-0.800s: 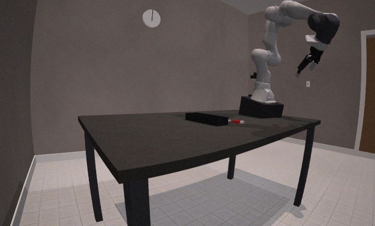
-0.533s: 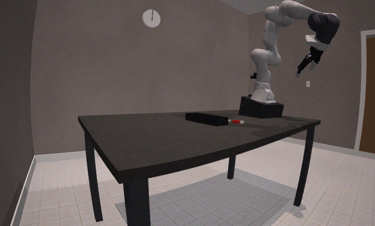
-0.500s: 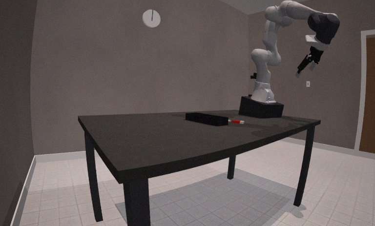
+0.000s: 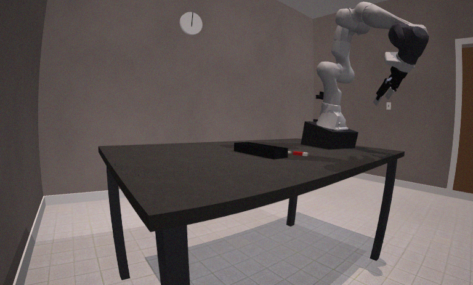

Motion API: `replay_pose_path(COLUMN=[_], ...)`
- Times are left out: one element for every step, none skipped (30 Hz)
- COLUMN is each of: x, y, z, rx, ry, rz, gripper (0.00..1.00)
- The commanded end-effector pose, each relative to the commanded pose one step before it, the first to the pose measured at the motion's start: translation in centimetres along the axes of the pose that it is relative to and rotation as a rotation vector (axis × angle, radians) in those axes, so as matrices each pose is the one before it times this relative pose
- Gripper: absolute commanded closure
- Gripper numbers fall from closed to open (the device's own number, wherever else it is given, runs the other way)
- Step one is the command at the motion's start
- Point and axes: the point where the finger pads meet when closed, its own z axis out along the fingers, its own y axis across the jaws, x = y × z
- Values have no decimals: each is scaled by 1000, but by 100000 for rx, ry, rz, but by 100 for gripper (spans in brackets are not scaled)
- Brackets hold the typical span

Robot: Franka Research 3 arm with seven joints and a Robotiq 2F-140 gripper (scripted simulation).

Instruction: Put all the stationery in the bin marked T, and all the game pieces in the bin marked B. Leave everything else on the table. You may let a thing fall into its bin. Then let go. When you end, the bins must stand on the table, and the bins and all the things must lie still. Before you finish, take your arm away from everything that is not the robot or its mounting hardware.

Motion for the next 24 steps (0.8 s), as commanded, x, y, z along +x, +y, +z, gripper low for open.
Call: replay_pose_path(x=[-2754, -571, -571, -571, -571, -261, 0, 0, 0, 0, 464, 236, 260, 161, 0, 90, 85, 0, 159, 118, 0, 0, 0, 0], y=[-1264, -332, -332, -332, -332, -152, 0, 0, 0, 0, -689, -788, -775, -443, 0, -802, -568, 0, -791, -574, 0, 0, 0, 0], z=[1681, 508, 508, 508, 508, 233, 0, 0, 0, 0, 70, -133, -161, -106, 0, -208, -152, 0, -207, -152, 0, 0, 0, 0], rx=[756, 0, 0, 0, 0, 0, 0, 0, 0, 0, 2643, -2906, -2209, 0, 0, -298, -82, -36, -9, -62, -39, -26, -1, 22], ry=[-1643, 0, 0, 0, 0, 0, 0, 0, 0, 0, -407, -2164, -1645, 0, 0, -2544, -750, -249, -1318, -764, -440, -369, -304, -259], rz=[-1317, 0, 0, 0, 0, 0, 0, 0, 0, 0, -4225, -3445, -2618, 0, 0, -4294, -1069, -617, -819, -817, -924, -916, -986, -1096], gripper=[95, 95, 95, 95, 95, 95, 95, 95, 95, 95, 95, 95, 95, 95, 95, 95, 95, 95, 95, 95, 95, 95, 95, 95])
